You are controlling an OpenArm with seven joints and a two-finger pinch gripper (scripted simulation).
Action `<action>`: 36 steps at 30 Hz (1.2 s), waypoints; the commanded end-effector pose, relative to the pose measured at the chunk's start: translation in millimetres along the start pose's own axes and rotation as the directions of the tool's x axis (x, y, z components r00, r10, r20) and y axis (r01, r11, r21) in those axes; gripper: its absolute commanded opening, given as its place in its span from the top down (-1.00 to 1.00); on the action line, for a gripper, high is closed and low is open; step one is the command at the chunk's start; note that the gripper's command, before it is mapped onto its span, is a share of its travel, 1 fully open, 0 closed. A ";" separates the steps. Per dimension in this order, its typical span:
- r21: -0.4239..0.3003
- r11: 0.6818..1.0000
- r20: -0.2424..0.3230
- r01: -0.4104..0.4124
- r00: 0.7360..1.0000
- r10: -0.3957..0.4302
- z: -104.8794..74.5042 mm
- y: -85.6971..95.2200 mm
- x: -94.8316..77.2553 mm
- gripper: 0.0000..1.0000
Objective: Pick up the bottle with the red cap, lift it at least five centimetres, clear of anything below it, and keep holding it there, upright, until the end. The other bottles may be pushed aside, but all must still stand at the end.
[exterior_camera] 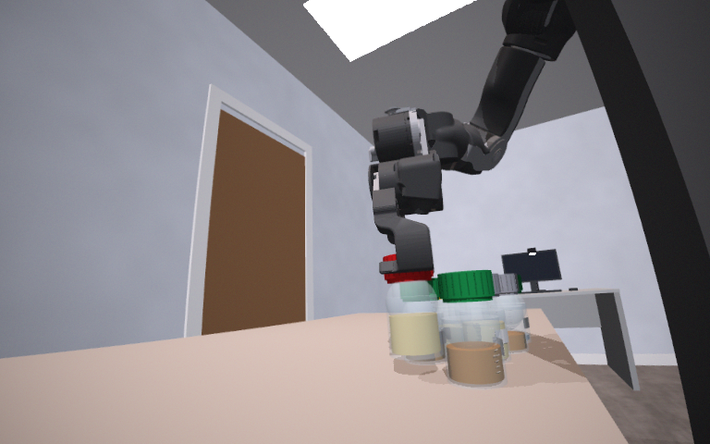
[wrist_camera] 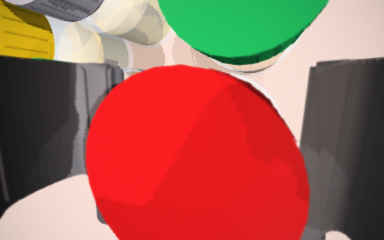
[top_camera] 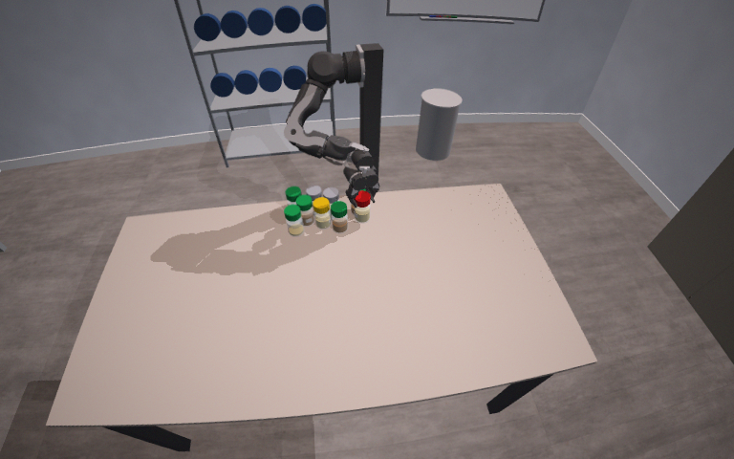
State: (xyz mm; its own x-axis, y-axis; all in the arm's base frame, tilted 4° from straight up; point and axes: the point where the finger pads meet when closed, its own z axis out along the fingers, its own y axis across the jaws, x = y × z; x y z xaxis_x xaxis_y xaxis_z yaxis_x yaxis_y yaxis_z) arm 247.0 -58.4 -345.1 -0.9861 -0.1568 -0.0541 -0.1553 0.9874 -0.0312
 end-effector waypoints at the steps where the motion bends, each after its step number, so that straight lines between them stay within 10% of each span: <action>1: 0.001 1.000 0.007 -0.004 1.000 0.004 -2.0 -0.1 -2.0 1.00; 36: 0.004 1.000 0.010 -0.007 1.000 0.007 -39.2 -0.5 -3.4 1.00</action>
State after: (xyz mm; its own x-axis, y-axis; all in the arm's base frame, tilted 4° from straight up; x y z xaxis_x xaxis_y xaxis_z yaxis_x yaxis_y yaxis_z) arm 246.5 -57.6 -308.2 -0.9867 -0.1520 -0.0570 -0.1502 0.9881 -0.0334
